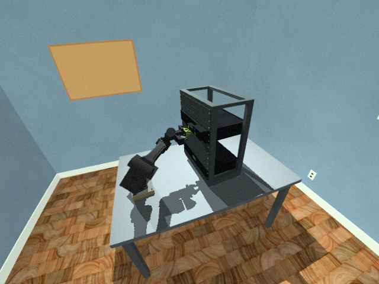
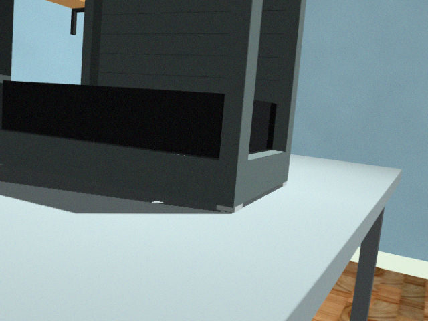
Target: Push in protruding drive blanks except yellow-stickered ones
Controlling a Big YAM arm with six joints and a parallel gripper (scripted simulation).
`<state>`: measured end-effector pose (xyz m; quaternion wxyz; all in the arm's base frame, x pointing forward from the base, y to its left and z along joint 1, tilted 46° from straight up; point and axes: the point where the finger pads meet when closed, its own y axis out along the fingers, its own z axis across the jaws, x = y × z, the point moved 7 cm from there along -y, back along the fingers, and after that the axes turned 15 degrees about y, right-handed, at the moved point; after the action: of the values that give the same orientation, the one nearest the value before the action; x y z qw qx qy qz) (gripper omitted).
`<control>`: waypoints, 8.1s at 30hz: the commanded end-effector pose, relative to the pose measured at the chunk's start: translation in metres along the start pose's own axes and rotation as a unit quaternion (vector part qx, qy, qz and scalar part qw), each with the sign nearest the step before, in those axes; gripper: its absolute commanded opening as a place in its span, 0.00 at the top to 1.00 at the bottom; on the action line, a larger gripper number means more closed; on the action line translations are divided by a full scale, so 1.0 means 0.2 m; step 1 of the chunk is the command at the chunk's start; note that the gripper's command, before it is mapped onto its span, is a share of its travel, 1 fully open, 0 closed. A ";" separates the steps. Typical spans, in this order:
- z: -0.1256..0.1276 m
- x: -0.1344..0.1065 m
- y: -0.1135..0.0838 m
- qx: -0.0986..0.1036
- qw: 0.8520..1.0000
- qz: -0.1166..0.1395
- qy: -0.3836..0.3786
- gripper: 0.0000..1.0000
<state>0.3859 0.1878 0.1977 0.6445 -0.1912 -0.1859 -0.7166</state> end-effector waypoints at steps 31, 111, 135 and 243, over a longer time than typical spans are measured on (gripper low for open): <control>0.01 0.01 0.16 -0.002 1.000 -0.017 0.014 1.00; 0.35 0.52 -0.46 0.002 1.000 -0.015 0.018 1.00; 0.35 0.51 -0.18 0.009 1.000 -0.010 0.018 1.00; 0.29 0.51 0.14 0.001 1.000 -0.016 0.013 1.00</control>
<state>0.3821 0.1303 0.2965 0.6423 -0.1758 -0.1908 -0.7212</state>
